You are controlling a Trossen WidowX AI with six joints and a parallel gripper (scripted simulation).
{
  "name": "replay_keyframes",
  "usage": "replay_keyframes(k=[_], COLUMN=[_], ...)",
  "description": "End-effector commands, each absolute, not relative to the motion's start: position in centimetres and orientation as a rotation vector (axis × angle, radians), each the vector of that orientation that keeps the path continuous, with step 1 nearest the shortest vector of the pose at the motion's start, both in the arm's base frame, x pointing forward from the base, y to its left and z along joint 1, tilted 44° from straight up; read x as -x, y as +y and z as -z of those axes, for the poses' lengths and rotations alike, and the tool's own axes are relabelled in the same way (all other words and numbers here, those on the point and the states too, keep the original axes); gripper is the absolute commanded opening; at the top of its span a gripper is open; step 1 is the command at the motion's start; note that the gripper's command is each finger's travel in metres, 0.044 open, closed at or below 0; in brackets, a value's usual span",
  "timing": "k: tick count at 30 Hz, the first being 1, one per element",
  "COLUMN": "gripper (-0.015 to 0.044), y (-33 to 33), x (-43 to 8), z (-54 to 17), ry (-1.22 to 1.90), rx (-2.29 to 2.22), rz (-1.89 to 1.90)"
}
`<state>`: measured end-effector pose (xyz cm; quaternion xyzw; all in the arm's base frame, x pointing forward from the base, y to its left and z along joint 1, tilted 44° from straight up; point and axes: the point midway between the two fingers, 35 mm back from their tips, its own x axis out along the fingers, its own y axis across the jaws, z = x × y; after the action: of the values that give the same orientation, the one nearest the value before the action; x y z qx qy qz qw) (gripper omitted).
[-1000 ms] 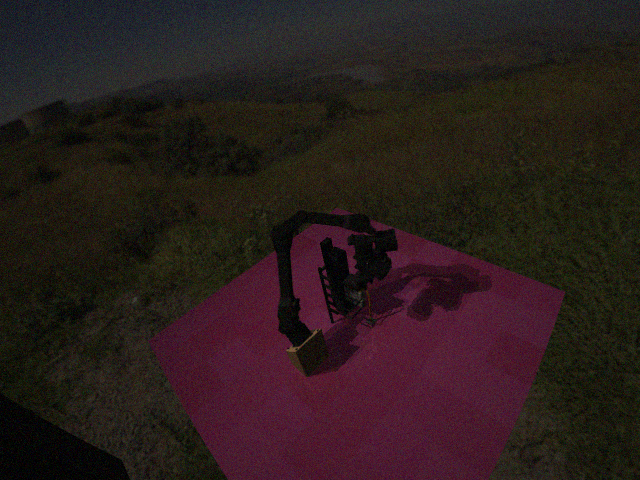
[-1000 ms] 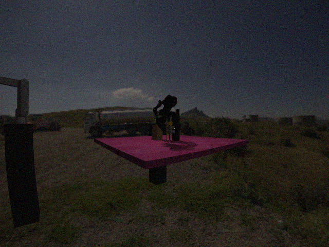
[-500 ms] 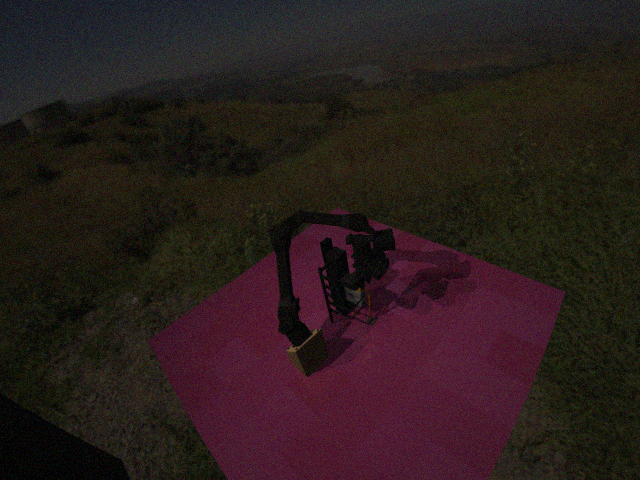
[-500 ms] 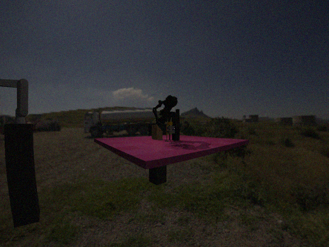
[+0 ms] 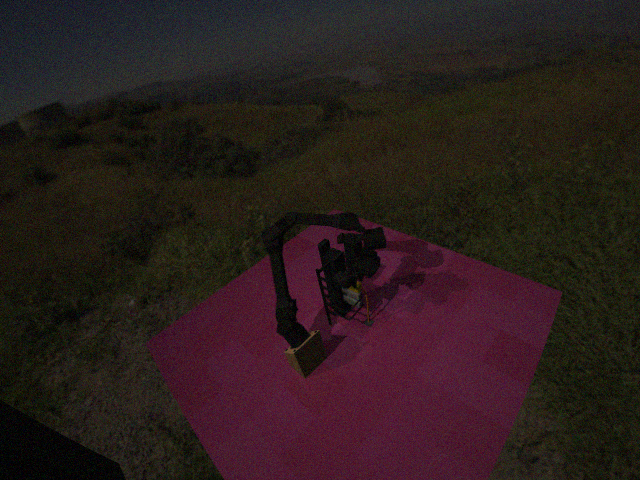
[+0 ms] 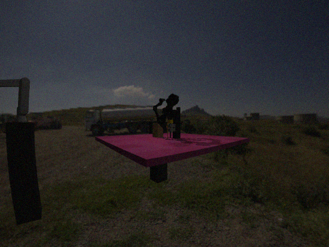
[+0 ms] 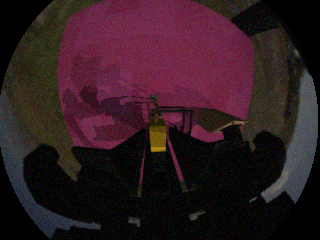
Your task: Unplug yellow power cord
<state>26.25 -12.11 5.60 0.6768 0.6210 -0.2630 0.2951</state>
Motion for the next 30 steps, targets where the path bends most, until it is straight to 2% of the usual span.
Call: replay_keyframes(k=[1,16,20,30], gripper=[0.0160,0.0160,0.0055,0.0000], y=[-11.76,-10.93,-11.13,-11.19], x=[-26.16,-26.28,-26.26,-26.27], z=[-6.03,-5.17,-5.25,-5.20], ry=[1.649,1.649,1.655,1.655], rx=[-1.808,-1.808,-1.802,-1.802], rz=[0.700,0.699,0.700,0.700])
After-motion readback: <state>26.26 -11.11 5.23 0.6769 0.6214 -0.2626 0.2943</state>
